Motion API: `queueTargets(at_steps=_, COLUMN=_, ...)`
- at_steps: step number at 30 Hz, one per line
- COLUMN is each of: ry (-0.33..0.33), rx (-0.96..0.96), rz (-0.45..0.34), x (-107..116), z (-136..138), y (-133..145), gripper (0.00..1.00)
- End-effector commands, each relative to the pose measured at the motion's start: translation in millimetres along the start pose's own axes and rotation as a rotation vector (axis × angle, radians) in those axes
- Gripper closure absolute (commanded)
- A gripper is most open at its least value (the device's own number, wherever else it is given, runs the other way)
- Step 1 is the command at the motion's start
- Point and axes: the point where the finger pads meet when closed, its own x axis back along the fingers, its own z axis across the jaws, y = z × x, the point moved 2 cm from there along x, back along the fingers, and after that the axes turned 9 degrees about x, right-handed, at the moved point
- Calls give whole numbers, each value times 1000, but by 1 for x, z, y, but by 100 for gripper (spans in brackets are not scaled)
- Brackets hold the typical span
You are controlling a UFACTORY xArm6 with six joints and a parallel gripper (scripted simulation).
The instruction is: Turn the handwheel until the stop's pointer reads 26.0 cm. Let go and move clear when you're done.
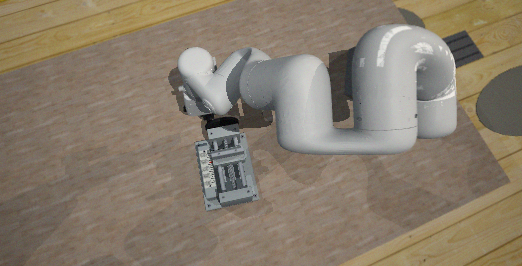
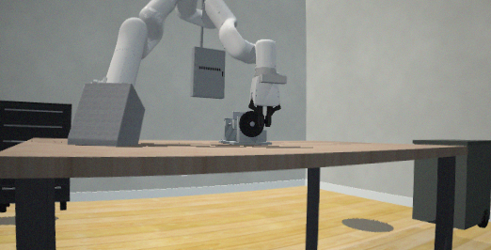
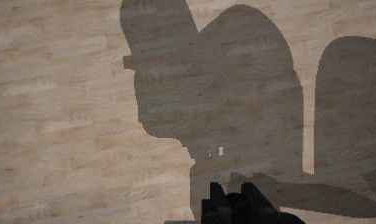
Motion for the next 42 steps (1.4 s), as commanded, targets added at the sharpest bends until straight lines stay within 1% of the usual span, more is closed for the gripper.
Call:
queueTargets(at_steps=1, ry=0, rx=0, rz=0, x=5, z=1, y=0, gripper=94)
queueTargets(at_steps=22, ry=0, rx=0, rz=0, x=19, z=13, y=2, gripper=94)
queueTargets(at_steps=42, ry=0, rx=0, rz=0, x=24, z=24, y=4, gripper=94)
